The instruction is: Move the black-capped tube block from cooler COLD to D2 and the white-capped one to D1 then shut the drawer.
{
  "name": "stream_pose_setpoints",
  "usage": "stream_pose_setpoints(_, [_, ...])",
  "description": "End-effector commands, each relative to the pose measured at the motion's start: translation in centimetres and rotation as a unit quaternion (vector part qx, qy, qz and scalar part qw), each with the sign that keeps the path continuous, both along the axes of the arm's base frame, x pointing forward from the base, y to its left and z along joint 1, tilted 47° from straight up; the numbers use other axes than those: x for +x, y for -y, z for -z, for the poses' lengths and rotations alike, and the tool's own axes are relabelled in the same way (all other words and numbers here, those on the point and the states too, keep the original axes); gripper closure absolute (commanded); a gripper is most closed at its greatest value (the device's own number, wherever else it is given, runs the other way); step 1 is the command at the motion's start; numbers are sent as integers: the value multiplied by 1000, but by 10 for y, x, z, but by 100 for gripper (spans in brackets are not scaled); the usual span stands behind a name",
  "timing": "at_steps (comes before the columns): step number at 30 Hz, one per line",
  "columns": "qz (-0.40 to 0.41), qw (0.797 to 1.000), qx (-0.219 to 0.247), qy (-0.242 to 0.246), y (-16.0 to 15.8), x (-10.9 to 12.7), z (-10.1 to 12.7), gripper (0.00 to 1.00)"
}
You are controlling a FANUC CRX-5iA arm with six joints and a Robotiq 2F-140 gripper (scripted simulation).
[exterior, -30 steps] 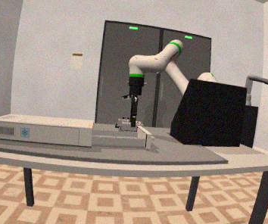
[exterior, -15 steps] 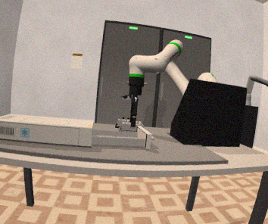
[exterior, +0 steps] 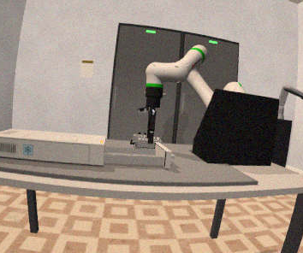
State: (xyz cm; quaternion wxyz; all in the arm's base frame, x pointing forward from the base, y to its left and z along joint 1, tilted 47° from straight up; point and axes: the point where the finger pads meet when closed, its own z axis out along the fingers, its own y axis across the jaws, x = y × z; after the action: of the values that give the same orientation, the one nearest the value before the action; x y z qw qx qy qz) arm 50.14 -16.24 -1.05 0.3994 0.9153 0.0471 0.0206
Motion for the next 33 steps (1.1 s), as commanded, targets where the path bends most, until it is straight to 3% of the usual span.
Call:
stream_pose_setpoints(1, [-1, 1000, 0, 1, -1, 1, 0, 90])
stream_pose_setpoints(7, [-1, 1000, 0, 1, -1, 1, 0, 86])
stream_pose_setpoints(33, [-1, 1000, 0, 1, -1, 1, 0, 50])
